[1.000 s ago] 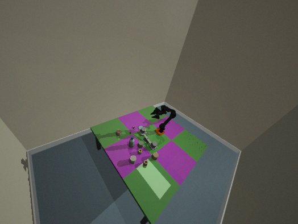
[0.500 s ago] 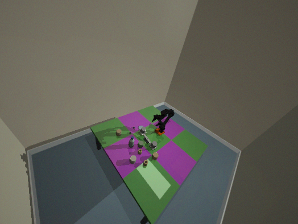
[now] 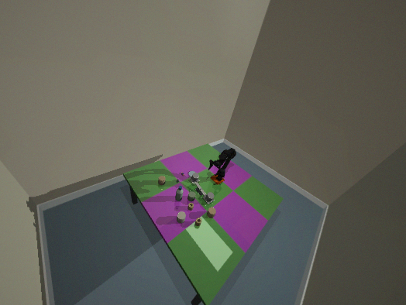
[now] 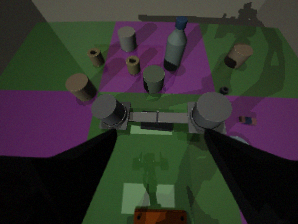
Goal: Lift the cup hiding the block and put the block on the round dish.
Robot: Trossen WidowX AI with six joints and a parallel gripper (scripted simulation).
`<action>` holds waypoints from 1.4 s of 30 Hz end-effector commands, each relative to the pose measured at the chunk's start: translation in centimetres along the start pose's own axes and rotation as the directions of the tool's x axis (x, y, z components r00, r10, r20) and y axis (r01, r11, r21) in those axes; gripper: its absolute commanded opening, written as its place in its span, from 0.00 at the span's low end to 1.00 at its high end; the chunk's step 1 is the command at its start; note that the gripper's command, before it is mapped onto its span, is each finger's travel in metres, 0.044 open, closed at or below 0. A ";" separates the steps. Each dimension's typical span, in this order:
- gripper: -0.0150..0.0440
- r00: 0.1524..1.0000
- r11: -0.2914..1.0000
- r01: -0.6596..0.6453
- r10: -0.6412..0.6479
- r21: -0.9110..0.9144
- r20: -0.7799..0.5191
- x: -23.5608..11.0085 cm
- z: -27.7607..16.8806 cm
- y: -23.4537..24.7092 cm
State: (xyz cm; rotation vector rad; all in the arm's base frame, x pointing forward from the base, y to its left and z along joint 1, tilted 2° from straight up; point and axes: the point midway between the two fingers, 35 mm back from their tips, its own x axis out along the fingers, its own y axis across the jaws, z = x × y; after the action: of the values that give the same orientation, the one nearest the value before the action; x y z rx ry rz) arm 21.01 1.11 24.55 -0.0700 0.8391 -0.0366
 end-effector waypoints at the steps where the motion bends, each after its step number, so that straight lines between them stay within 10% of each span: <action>1: 1.00 0.998 0.995 -0.028 0.022 -0.101 -0.058 1.0 0.6 0.8; 19: 1.00 0.945 0.781 -0.260 0.085 -0.568 -0.316 5.9 3.2 5.2; 42: 1.00 0.774 0.182 -0.630 0.072 -0.755 -0.629 13.9 2.8 11.7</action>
State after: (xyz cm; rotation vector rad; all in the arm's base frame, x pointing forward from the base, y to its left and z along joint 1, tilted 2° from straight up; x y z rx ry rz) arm 32.03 11.32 16.40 -1.0489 1.2405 0.9514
